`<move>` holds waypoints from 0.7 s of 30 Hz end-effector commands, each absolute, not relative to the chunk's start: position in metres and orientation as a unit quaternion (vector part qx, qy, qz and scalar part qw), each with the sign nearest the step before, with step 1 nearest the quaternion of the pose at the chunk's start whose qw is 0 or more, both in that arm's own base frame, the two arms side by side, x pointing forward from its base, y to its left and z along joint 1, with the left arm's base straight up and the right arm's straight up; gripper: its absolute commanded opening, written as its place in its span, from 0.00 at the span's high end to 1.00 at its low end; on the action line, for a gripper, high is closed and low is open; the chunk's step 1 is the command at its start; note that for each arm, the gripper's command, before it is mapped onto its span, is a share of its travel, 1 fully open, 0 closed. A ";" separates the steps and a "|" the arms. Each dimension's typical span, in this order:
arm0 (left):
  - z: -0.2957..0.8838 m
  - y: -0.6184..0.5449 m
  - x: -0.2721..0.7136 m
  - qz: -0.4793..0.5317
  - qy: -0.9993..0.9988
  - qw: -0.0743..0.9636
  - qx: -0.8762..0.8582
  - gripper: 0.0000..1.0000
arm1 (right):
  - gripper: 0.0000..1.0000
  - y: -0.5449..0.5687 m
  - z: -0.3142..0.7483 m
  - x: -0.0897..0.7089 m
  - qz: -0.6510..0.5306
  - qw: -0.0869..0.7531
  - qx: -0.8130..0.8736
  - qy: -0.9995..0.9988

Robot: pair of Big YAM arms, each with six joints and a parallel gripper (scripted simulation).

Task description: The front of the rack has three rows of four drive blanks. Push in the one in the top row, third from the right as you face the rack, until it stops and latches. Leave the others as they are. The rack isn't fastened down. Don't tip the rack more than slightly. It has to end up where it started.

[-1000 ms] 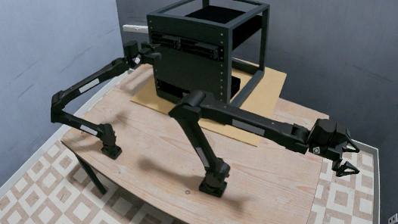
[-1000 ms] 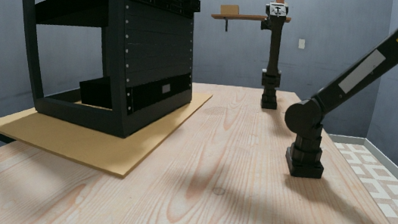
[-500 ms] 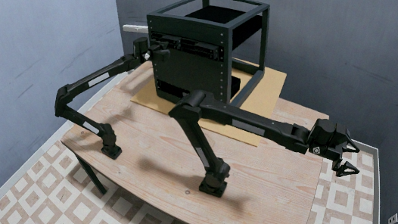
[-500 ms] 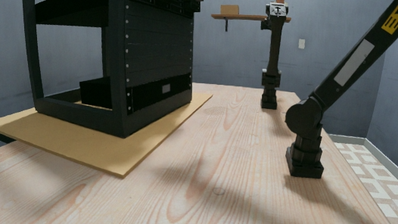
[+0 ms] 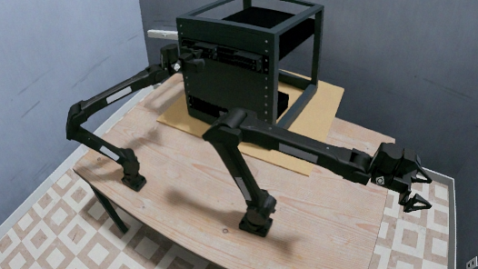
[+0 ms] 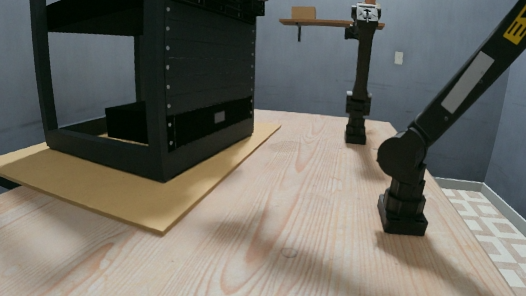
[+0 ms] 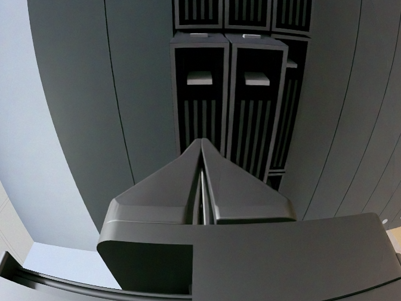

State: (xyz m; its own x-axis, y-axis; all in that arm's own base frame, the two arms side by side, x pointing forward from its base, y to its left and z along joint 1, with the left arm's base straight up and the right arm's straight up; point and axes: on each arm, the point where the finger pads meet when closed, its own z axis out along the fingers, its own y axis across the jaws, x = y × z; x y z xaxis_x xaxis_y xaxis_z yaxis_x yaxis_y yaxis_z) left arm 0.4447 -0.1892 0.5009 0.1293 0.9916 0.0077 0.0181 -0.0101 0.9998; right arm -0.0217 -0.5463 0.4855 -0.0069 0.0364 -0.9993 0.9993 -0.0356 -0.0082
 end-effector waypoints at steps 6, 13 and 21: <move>0.554 -0.190 0.444 0.473 0.458 0.551 0.513 1.00 | 0.00 -0.544 0.501 -0.027 -0.512 0.488 0.512 0.488; 0.554 -0.190 0.444 0.473 0.458 0.551 0.513 1.00 | 0.00 -0.544 0.501 -0.027 -0.512 0.488 0.512 0.488; 0.555 -0.186 0.452 0.477 0.459 0.551 0.508 1.00 | 0.00 -0.544 0.501 -0.027 -0.512 0.488 0.512 0.488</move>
